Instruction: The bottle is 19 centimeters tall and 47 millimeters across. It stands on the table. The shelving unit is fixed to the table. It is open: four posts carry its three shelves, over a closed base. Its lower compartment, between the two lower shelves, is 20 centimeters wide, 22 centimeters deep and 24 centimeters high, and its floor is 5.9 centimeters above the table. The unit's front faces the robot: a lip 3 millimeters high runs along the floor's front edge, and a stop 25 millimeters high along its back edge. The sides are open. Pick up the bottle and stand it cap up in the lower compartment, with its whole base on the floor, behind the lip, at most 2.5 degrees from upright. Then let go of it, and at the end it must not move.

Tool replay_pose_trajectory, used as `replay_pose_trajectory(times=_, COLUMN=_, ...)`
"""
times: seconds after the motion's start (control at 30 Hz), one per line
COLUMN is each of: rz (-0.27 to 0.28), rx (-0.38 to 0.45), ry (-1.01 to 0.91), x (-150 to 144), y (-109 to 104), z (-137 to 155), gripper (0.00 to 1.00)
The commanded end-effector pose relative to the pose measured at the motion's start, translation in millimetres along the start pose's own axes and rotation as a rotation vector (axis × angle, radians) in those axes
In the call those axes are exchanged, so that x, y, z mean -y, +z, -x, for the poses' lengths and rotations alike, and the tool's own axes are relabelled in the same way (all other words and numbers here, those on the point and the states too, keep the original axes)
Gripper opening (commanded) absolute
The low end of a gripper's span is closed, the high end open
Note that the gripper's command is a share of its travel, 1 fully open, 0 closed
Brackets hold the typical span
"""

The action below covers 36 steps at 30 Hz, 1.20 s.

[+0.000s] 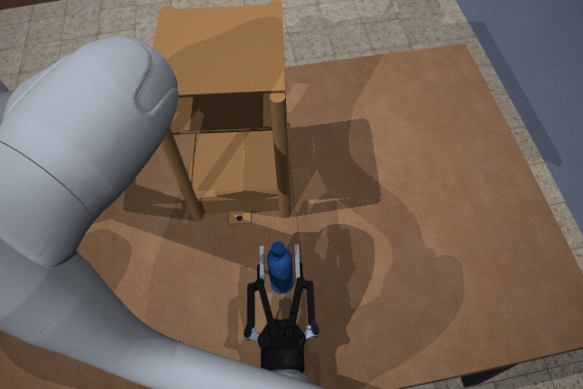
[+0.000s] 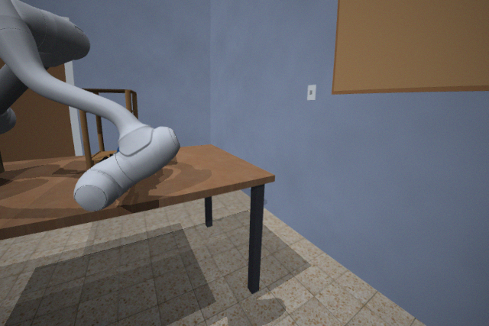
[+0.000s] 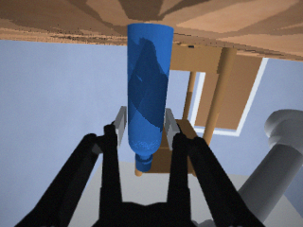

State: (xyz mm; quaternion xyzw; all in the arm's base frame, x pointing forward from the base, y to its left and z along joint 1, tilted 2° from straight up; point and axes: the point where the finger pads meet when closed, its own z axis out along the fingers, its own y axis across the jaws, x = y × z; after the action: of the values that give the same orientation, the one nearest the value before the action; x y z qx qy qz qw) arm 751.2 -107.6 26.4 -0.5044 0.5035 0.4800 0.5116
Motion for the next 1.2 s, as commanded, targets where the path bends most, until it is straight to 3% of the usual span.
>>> replay_pose_trajectory(times=0.0, rz=0.0, rx=0.0, ry=0.0, x=0.0, y=0.0, z=0.3, gripper=0.4)
replay_pose_trajectory(times=0.73, rz=0.0, rx=0.0, ry=0.0, x=0.0, y=0.0, z=0.3, gripper=0.4)
replay_pose_trajectory(times=0.77, rz=0.0, rx=0.0, ry=0.0, x=0.0, y=0.0, z=0.3, gripper=0.0)
replay_pose_trajectory(times=1.17, rz=0.0, rx=0.0, ry=0.0, x=0.0, y=0.0, z=0.3, gripper=0.0)
